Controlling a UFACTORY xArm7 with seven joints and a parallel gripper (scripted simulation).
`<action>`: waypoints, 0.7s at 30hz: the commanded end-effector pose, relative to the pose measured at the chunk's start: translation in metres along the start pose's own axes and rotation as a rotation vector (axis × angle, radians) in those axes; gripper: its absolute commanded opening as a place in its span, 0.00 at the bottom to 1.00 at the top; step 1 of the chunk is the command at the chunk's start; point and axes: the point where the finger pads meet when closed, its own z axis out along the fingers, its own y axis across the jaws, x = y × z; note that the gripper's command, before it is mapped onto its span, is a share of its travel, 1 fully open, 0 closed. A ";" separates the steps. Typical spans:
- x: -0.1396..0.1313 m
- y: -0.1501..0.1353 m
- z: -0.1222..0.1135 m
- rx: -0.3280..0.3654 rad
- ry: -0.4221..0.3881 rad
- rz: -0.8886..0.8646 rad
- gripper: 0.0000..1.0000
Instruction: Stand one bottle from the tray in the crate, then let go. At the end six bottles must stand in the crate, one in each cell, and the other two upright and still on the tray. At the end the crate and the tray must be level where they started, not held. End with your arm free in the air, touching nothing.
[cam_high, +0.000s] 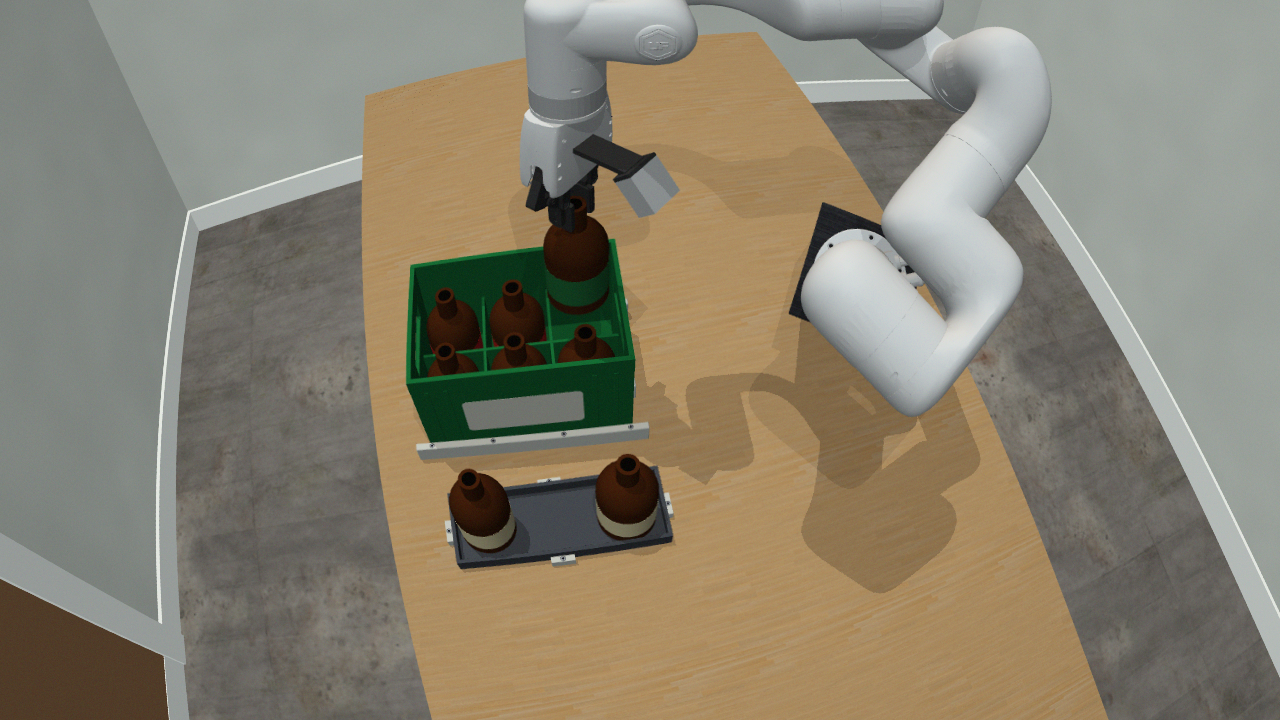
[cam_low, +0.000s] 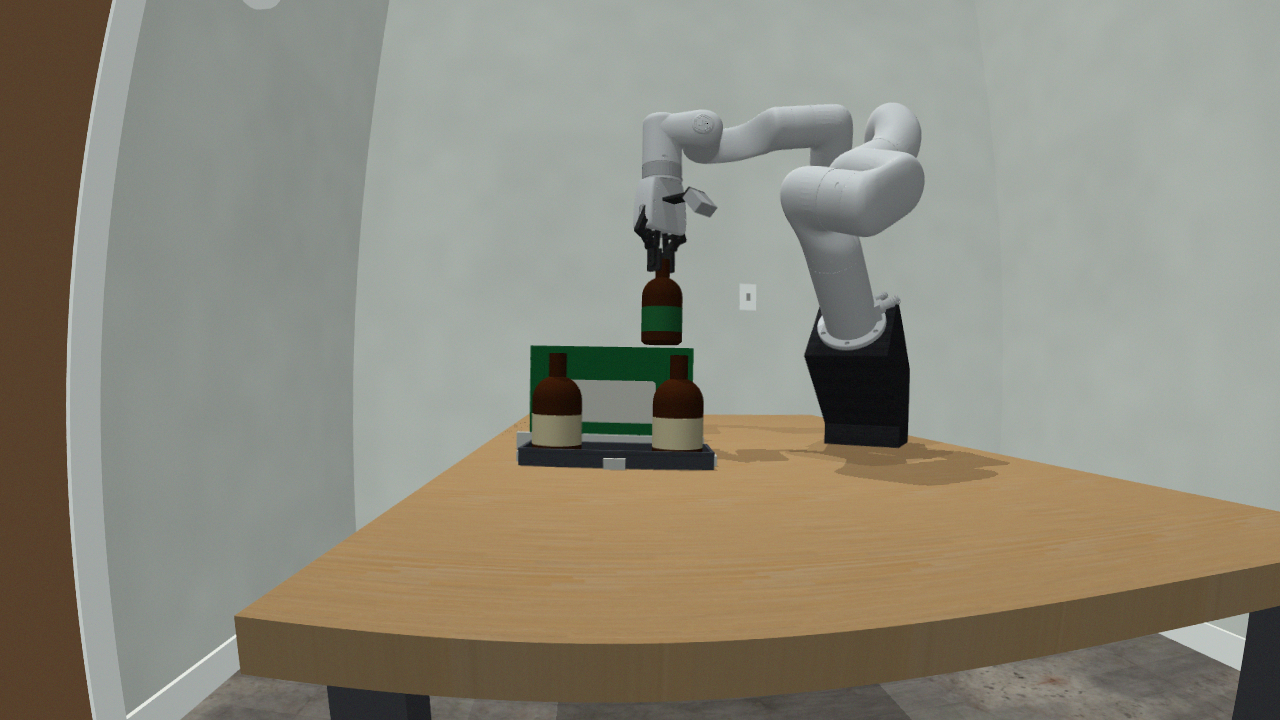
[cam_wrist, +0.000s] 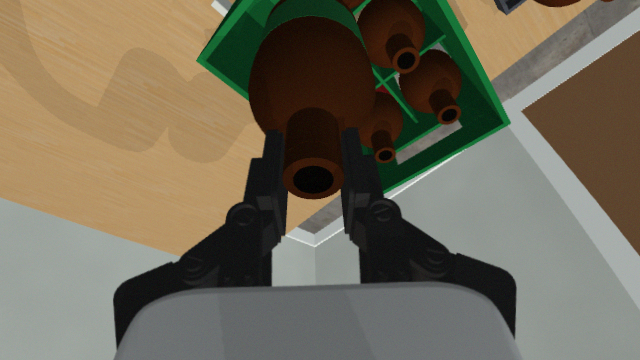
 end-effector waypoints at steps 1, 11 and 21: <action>-0.004 -0.005 -0.001 0.000 -0.004 0.001 0.00; -0.009 -0.015 -0.001 0.000 -0.004 0.001 0.00; -0.014 -0.024 -0.001 0.000 -0.004 0.001 0.00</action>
